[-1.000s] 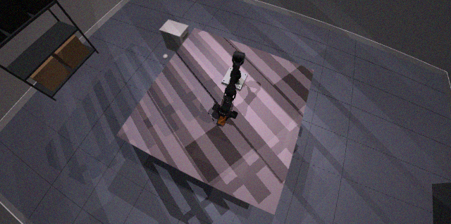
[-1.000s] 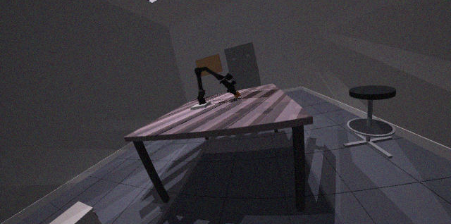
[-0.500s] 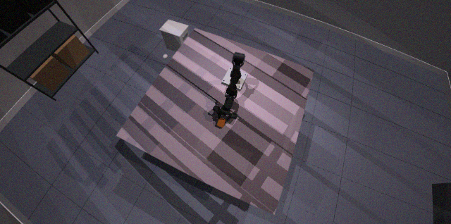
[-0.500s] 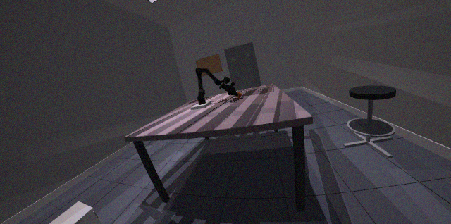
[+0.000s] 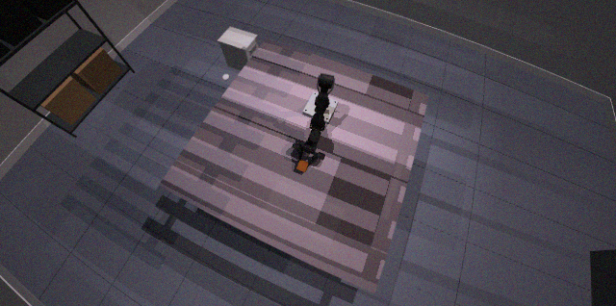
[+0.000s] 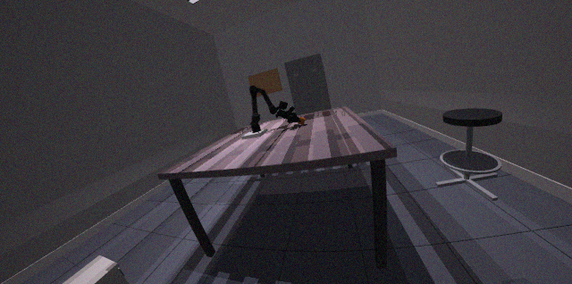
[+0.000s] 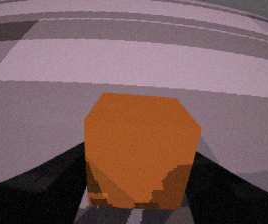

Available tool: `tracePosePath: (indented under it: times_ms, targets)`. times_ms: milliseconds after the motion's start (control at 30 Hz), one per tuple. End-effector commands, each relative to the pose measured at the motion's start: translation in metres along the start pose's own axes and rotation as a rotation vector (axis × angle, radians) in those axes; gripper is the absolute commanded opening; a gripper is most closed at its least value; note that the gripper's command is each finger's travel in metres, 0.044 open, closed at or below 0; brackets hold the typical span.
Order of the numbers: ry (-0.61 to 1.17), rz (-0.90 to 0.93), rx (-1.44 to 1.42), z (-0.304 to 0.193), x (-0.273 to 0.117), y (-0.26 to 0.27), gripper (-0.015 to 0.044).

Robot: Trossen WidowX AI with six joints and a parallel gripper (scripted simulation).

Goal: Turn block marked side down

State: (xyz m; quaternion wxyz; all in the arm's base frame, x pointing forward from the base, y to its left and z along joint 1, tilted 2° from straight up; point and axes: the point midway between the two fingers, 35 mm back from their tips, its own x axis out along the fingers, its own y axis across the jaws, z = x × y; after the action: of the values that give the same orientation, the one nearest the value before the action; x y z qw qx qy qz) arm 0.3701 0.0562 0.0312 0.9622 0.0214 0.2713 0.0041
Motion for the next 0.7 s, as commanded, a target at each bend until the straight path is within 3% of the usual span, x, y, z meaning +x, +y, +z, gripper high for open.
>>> tracePosePath:
  times_ms: [0, 567, 667]
  targets:
    - [-0.027, -0.005, 0.0, 0.0014, -0.0019, -0.001, 0.0]
    - [-0.054, -0.005, 0.0, 0.0039, -0.004, -0.0009, 0.0]
    - [-0.054, -0.005, 0.0, 0.0039, -0.004, -0.0009, 0.0079]
